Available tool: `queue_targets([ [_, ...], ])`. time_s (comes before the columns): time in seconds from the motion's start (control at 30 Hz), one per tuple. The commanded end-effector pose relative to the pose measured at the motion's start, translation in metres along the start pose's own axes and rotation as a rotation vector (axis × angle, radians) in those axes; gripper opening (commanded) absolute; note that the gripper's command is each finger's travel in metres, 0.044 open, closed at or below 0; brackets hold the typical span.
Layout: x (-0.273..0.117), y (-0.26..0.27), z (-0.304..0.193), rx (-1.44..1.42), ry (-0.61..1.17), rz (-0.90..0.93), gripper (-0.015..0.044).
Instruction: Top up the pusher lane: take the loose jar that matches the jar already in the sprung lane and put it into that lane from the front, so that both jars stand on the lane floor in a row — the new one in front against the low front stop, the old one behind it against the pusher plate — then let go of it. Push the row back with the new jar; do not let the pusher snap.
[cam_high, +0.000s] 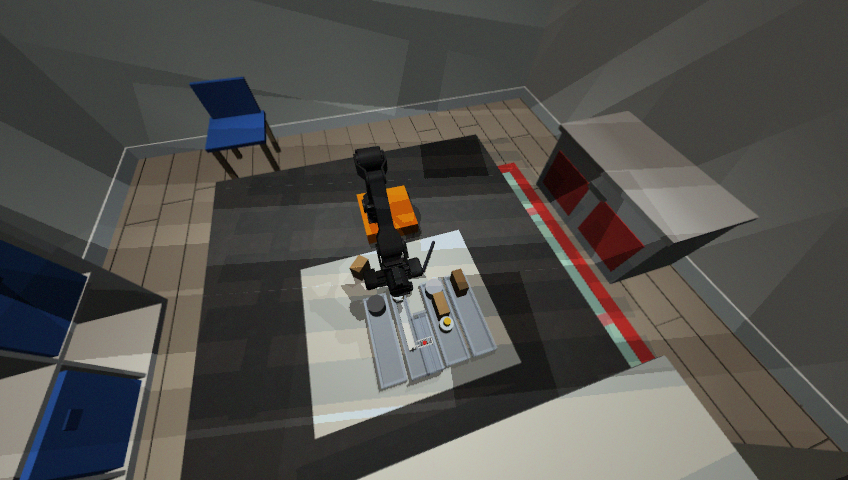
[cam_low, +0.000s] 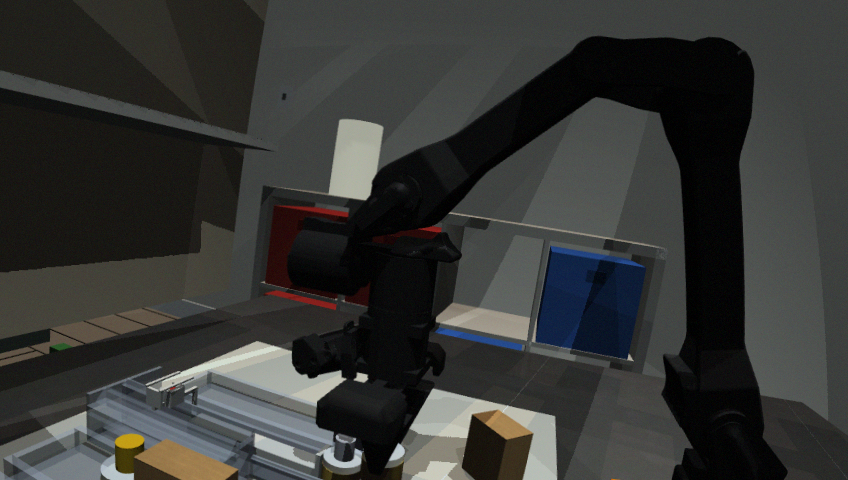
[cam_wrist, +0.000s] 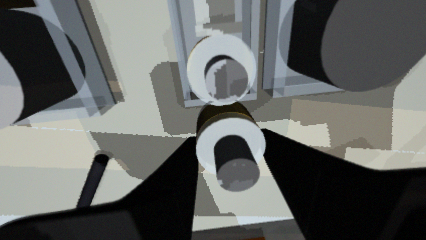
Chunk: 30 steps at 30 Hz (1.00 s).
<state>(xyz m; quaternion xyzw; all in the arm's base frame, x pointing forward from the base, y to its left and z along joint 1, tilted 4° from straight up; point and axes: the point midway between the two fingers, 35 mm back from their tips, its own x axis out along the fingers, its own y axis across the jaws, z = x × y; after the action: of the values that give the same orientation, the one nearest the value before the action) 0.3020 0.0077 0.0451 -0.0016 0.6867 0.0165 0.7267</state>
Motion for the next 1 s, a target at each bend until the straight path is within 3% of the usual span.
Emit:
queue_targets([
  [0.0, -0.004, 0.000, 0.011, 0.002, -0.033, 0.003, 0.0000],
  [0.97, -0.005, 0.000, 0.025, 0.002, -0.034, 0.003, 0.0000],
])
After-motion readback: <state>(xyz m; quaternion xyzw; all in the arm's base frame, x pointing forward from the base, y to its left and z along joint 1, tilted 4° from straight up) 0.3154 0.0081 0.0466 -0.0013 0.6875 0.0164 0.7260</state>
